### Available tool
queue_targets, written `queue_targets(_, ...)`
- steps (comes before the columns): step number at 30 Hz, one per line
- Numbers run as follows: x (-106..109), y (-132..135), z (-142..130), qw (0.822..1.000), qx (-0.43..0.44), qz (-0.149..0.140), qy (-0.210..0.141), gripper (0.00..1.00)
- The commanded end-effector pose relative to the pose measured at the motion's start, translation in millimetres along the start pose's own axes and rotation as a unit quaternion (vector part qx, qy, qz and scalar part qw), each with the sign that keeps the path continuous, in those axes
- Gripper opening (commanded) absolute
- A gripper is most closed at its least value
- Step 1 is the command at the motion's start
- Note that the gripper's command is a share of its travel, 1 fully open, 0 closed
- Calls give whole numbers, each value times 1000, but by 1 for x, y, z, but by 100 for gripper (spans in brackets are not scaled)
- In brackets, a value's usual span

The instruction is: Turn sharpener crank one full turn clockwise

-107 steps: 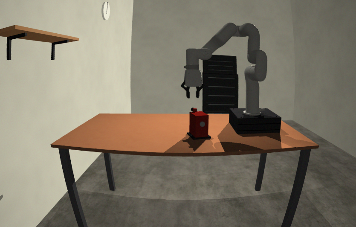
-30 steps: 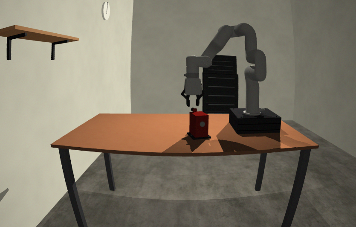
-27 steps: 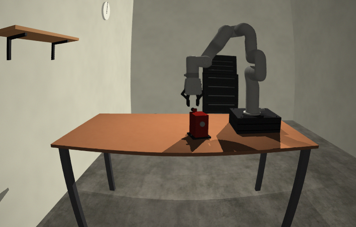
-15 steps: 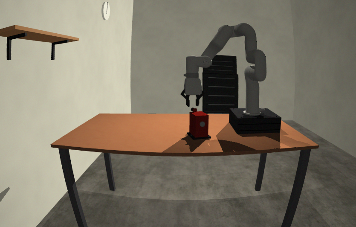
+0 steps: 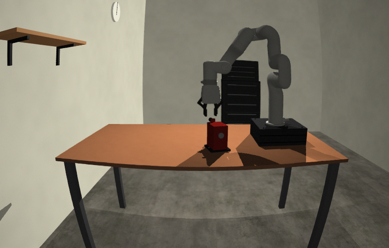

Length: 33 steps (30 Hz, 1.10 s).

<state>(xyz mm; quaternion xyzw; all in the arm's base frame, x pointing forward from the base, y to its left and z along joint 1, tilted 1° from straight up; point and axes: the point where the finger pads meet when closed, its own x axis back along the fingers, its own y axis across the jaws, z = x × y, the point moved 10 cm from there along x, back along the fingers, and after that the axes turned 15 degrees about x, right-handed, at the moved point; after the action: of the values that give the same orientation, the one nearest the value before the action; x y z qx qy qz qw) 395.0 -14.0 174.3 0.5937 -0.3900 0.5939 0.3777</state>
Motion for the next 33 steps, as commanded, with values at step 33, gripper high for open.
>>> queue_targets(33,-16,-1,0,1000,0,2,1,54)
